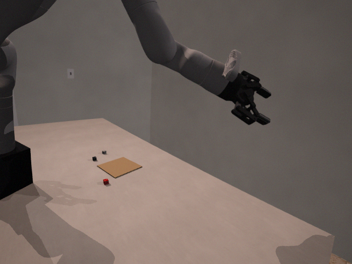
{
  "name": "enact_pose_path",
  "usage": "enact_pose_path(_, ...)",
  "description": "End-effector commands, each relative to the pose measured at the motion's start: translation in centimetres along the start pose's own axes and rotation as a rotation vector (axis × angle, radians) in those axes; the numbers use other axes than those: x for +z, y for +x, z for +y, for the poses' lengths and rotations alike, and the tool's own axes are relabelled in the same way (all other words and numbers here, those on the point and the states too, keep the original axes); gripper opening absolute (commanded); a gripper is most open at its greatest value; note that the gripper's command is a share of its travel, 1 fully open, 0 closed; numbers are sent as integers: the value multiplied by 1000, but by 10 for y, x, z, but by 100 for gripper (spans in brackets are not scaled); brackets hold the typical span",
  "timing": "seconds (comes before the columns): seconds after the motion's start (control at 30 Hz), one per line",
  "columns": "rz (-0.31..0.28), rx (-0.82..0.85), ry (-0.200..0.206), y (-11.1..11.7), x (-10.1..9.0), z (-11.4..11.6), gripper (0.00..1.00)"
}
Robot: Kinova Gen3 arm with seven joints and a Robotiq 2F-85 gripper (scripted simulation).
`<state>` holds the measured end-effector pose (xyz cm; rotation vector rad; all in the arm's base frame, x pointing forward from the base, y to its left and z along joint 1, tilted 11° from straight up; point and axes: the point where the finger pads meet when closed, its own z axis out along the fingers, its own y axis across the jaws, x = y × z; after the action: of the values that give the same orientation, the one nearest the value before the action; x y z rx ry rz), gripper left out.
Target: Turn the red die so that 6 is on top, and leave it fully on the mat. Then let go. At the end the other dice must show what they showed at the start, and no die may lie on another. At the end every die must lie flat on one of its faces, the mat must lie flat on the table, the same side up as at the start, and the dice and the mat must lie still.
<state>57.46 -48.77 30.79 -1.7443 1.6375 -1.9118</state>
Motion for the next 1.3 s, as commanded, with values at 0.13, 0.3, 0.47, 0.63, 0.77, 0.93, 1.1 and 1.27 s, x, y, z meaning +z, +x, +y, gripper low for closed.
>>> enact_pose_path(0.13, 2, 0, 2, 1, 0, -1, 100)
enact_pose_path(0.3, 2, 0, 2, 1, 0, -1, 100)
enact_pose_path(0.47, 2, 0, 2, 1, 0, -1, 100)
enact_pose_path(0.63, -3, -2, 0, -1, -1, -1, 100)
enact_pose_path(0.77, -47, -22, -22, -25, -8, 2, 100)
enact_pose_path(0.93, -190, -94, -95, -97, -38, 15, 100)
enact_pose_path(1.1, -271, -139, -137, -136, -60, 25, 100)
enact_pose_path(1.27, -411, -220, -209, -196, -107, 46, 100)
